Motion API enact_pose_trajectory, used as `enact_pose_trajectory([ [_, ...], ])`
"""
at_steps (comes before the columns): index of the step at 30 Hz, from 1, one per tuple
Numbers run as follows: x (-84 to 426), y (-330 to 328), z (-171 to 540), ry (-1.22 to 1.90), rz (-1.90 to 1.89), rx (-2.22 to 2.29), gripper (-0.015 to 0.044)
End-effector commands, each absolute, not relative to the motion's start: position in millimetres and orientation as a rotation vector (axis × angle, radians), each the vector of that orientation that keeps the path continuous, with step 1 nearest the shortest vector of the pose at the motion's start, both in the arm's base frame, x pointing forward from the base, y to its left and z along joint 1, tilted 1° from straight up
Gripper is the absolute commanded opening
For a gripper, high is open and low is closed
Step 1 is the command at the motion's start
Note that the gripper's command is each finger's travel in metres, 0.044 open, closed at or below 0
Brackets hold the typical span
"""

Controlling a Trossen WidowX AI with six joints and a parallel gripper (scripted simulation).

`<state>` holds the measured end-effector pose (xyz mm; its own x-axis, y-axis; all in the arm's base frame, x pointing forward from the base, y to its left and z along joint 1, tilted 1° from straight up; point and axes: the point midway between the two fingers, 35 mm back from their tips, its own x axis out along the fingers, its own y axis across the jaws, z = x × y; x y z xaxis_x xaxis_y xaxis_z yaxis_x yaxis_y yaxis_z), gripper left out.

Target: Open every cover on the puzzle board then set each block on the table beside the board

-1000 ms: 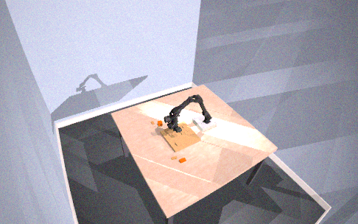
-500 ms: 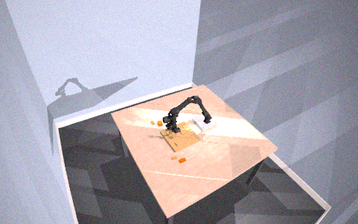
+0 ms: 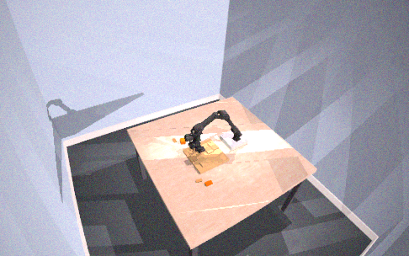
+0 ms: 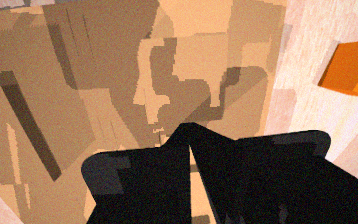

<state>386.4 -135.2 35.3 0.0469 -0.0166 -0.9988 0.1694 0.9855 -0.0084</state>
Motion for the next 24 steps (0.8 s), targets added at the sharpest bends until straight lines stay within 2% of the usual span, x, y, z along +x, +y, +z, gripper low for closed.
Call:
enact_pose_trajectory([
  [1,389,-136,39,1.515,-0.148,0.123,0.0],
  [24,393,-136,69,1.515,-0.148,0.123,0.0],
])
